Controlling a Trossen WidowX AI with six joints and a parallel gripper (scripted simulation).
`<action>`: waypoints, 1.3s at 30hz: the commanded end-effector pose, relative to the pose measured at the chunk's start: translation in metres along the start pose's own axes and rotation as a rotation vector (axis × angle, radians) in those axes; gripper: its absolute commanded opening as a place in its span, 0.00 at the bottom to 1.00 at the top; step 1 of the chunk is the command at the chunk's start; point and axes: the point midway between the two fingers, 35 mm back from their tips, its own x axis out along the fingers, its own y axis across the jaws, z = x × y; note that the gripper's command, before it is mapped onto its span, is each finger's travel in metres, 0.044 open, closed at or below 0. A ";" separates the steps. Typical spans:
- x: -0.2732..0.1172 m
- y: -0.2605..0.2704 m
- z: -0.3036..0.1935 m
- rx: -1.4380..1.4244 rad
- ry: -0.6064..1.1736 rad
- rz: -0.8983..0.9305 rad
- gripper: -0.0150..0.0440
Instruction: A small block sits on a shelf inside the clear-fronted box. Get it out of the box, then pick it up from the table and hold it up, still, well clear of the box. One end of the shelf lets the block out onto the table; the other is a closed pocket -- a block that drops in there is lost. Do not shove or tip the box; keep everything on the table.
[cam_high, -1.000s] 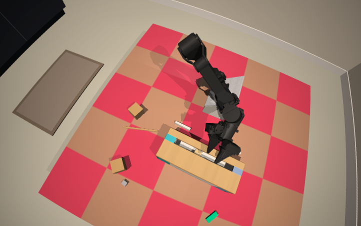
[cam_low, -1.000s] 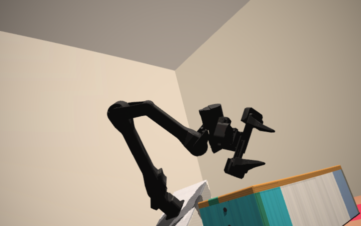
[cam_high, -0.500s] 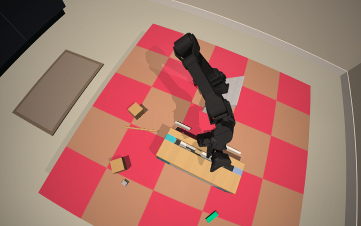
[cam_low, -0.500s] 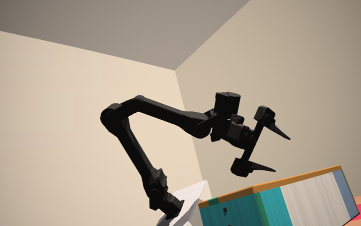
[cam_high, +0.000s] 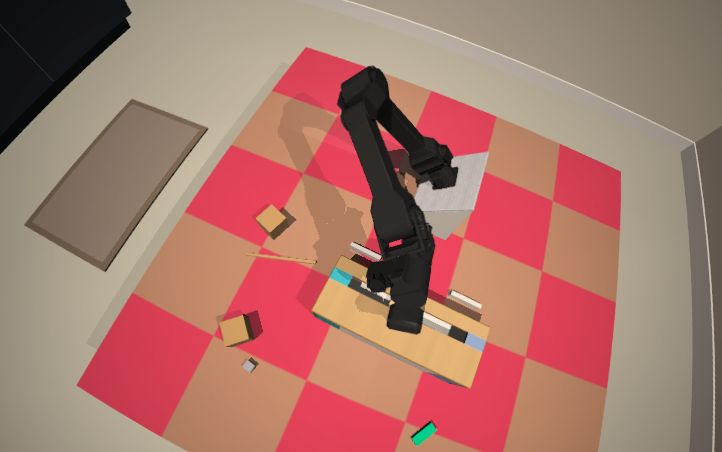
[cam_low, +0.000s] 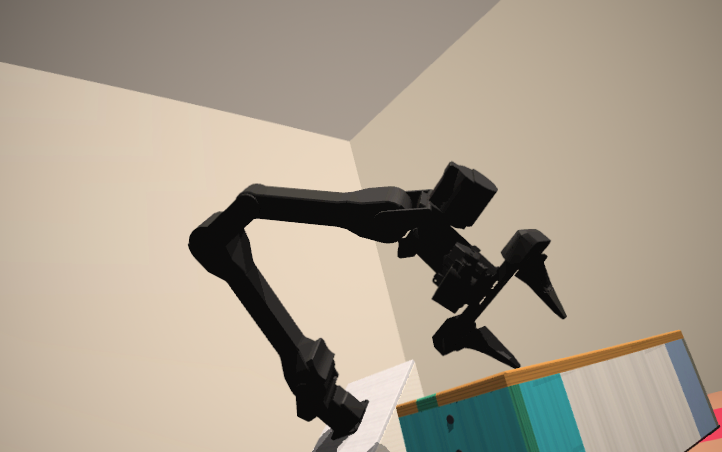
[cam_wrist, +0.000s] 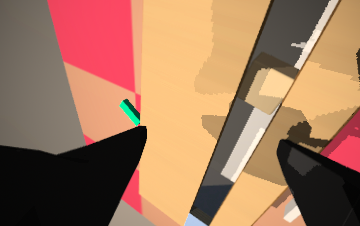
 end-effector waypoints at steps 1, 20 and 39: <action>-0.035 -0.050 0.042 0.250 0.108 -0.388 0.93; -0.033 -0.050 0.043 0.250 0.108 -0.388 0.93; -0.005 -0.061 0.049 0.250 0.108 -0.388 0.93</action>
